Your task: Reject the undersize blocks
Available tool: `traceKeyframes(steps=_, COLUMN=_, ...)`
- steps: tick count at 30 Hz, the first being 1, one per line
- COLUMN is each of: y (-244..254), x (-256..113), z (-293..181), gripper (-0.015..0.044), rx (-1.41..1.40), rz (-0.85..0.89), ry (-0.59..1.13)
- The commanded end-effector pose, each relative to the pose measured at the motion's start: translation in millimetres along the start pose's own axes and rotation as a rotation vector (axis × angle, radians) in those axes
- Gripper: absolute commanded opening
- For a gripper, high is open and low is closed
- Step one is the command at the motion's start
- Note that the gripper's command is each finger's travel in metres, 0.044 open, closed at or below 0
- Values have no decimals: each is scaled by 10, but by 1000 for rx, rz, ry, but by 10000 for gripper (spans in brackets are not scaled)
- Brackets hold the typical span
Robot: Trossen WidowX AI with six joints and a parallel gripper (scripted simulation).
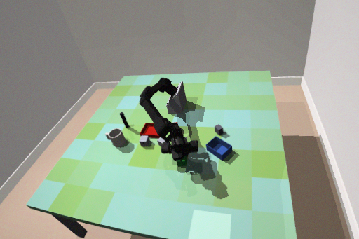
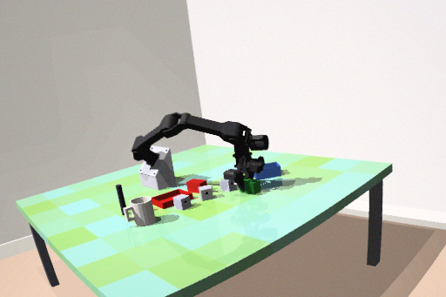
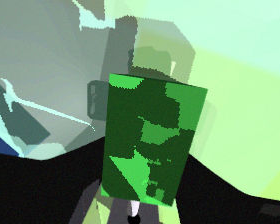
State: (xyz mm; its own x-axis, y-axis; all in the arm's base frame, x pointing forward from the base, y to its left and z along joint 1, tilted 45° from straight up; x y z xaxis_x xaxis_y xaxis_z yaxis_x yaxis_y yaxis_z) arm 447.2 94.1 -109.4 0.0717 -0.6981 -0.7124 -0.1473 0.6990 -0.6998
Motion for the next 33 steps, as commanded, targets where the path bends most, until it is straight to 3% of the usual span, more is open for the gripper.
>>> traceKeyframes(steps=1, y=-28, x=-50, z=13, gripper=0, rx=3, rz=-2, ry=-19)
traceKeyframes(steps=33, y=-55, x=-53, z=-31, gripper=0, rx=2, rz=-2, ry=-33)
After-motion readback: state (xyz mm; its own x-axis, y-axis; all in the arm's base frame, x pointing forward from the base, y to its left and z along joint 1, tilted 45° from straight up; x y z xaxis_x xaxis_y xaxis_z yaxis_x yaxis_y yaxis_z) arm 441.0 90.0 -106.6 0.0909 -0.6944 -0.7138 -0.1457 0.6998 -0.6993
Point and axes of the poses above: the point midway between the two fingers, 35 mm back from their tips, its own x axis out along the fingers, its own y axis across the jaws, z = x × y, the point moved 3 cm from there along -x, back along the fingers, and after that the axes turned 1 degree about x, right-handed, at the moved point
